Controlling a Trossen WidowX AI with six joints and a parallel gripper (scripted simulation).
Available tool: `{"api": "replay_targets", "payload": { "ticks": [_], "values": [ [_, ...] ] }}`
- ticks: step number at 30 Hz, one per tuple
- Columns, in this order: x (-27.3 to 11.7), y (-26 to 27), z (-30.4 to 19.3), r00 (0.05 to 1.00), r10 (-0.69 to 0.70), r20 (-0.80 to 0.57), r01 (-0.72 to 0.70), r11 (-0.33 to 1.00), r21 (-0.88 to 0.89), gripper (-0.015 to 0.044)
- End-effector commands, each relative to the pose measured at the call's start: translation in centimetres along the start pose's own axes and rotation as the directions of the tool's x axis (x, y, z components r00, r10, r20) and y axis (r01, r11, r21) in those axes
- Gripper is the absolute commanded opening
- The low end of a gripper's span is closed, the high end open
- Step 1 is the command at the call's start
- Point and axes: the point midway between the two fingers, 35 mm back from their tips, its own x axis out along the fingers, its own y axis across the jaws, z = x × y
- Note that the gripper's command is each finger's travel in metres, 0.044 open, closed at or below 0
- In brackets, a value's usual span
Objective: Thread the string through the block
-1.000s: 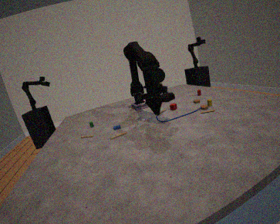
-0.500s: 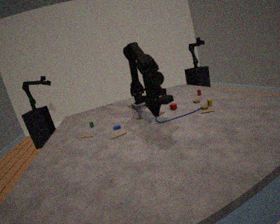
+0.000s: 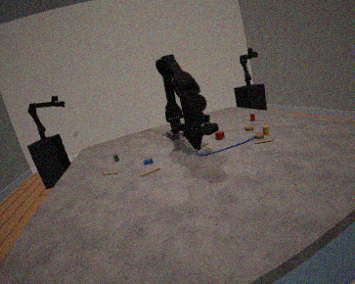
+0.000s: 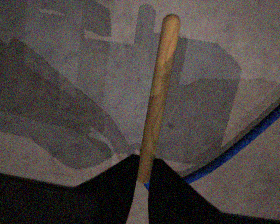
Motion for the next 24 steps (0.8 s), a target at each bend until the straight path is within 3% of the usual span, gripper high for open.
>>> {"api": "replay_targets", "payload": {
  "ticks": [1,24],
  "values": [
    [0.3,0.5,0.2,1.0,0.004,-0.005,-0.004,1.0,-0.007,0.0],
    [0.3,0.3,2.6,1.0,0.004,-0.003,-0.004,1.0,-0.007,0.0]
  ]
}}
